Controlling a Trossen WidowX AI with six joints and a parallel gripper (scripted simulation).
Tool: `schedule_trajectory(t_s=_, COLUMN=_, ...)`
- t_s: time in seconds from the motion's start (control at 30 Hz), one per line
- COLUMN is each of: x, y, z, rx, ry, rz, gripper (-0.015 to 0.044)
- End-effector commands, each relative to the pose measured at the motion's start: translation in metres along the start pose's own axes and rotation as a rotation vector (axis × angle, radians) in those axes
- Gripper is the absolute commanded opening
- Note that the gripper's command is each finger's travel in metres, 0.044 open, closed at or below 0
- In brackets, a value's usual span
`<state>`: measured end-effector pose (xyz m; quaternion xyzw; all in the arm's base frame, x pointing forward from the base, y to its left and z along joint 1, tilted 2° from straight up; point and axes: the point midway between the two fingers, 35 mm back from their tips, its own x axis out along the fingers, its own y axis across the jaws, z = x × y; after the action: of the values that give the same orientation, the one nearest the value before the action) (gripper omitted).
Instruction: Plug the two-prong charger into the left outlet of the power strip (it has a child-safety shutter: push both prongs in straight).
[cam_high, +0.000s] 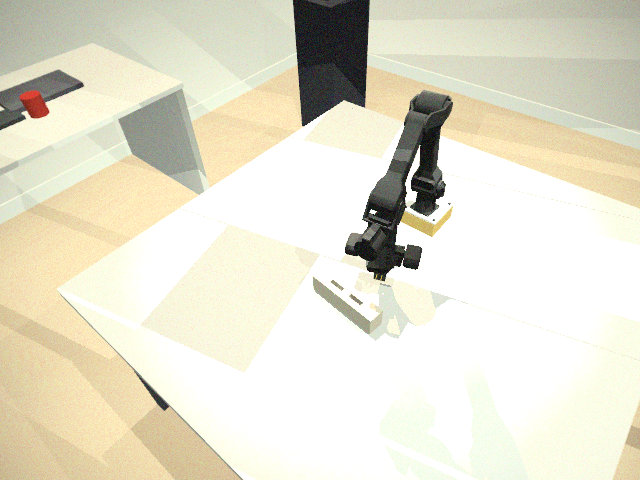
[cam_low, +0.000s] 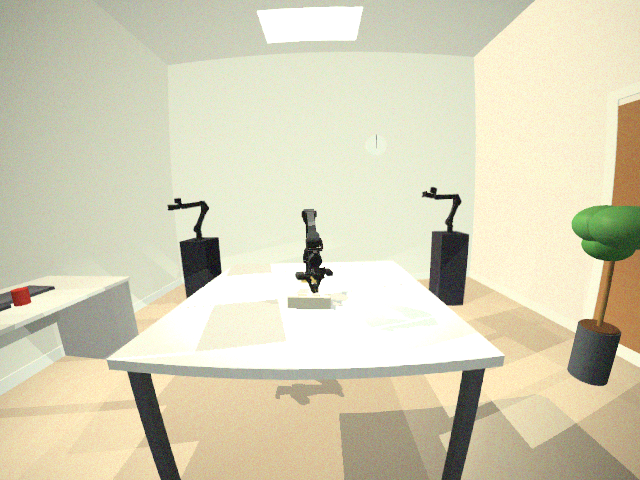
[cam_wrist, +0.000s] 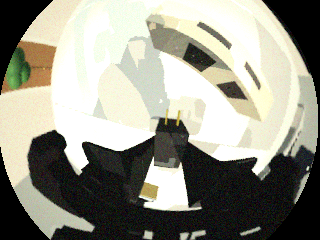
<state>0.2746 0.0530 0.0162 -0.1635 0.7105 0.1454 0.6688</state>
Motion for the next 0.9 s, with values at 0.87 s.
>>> schedule_trajectory(t_s=0.87, x=0.014, y=0.017, z=0.014, rx=0.386, ry=0.010, rz=0.027, gripper=0.0000)
